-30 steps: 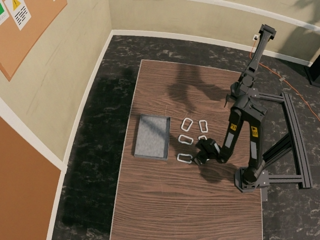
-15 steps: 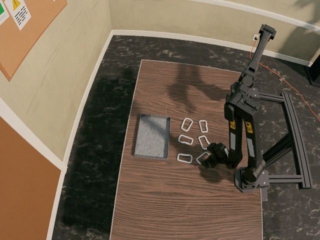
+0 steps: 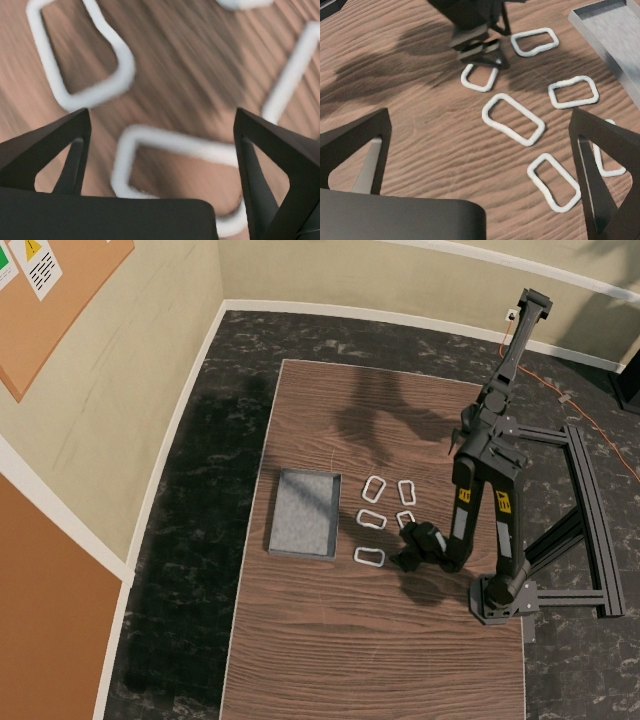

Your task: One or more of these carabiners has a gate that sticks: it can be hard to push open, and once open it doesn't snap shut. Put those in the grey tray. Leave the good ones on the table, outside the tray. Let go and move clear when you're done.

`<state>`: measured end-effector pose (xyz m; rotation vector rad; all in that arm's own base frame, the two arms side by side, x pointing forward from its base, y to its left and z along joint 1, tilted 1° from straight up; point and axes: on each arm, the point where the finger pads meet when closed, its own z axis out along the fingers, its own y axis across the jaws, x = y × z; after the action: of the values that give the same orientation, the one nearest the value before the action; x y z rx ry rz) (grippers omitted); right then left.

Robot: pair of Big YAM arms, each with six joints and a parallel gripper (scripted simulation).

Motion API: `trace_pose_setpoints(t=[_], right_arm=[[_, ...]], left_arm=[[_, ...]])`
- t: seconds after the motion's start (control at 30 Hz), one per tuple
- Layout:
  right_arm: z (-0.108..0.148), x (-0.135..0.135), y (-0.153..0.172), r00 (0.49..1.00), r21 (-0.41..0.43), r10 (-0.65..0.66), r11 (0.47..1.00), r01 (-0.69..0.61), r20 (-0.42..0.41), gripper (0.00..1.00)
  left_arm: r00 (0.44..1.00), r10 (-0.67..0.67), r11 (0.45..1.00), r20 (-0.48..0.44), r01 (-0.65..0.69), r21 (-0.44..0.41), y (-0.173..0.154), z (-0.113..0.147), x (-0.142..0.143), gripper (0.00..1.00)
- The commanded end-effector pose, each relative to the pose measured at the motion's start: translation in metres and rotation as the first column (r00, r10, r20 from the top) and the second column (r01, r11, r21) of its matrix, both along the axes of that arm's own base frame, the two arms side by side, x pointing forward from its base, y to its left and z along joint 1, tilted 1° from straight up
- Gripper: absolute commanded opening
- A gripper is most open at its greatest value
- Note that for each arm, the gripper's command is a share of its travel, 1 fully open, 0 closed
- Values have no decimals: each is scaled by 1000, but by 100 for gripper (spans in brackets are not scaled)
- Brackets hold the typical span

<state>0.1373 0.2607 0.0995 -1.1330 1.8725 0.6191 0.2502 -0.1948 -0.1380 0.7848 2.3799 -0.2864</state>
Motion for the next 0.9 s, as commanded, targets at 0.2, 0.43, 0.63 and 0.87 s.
trace_pose_setpoints(t=[0.2, 0.43, 0.63, 0.87], right_arm=[[9, 3, 5, 1000, 14, -2, 1000, 2, 9, 100], [9, 3, 5, 1000, 14, -2, 1000, 2, 9, 100], [9, 3, 5, 1000, 14, -2, 1000, 2, 9, 100], [9, 3, 5, 1000, 14, -2, 1000, 2, 9, 100]], left_arm=[[937, 302, 953, -177, -302, 26, -1, 4, 129, 79], [880, 361, 932, -308, -330, 151, -3, 0, 124, 79], [800, 431, 896, -417, -324, 303, 4, -1, 99, 79], [764, 437, 886, -474, -275, 373, 4, -4, 79, 79]])
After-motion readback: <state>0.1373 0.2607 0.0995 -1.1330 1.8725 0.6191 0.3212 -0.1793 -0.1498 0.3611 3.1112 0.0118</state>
